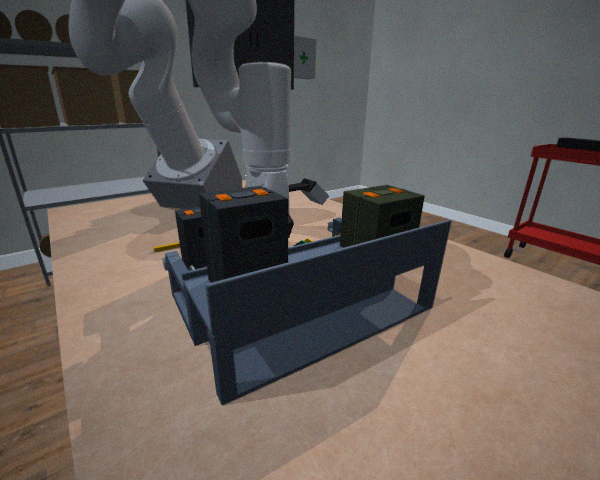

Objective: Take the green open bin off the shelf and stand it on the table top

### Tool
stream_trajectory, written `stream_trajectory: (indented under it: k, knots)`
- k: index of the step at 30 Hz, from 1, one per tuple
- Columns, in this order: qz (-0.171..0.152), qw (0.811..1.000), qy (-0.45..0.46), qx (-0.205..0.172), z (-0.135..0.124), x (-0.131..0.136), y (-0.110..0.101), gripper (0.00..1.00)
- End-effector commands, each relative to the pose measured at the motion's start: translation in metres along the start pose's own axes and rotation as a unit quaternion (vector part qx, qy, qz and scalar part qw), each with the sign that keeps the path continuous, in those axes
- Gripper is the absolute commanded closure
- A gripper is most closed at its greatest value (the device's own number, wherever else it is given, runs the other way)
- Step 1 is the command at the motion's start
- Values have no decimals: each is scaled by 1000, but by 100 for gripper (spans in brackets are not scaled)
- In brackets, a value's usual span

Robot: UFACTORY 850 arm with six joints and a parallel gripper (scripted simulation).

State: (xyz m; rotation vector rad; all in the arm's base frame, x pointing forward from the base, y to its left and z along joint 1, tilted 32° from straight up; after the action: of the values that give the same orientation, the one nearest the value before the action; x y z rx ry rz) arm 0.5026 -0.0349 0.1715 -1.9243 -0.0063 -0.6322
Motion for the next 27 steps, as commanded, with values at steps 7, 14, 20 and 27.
stream_trajectory:
  k: [7,14,20,27]
  knots:
    - [0,1000,0,0,0,0,-1,0]
    - [0,1000,0,0,0,1,-3,0]
    - [0,1000,0,0,0,1,-3,0]
    - [0,1000,0,0,0,1,-4,0]
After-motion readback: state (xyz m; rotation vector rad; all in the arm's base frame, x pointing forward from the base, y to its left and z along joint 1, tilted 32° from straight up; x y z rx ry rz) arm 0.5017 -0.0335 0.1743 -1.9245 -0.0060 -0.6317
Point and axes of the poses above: the point where the finger pads meet when closed, its own y axis out along the fingers, its own x axis across the jaws, z = x × y, the point moved 8 cm from there along -y, back along the fingers, and after that the axes turned 12 degrees about y, right-handed, at the moved point
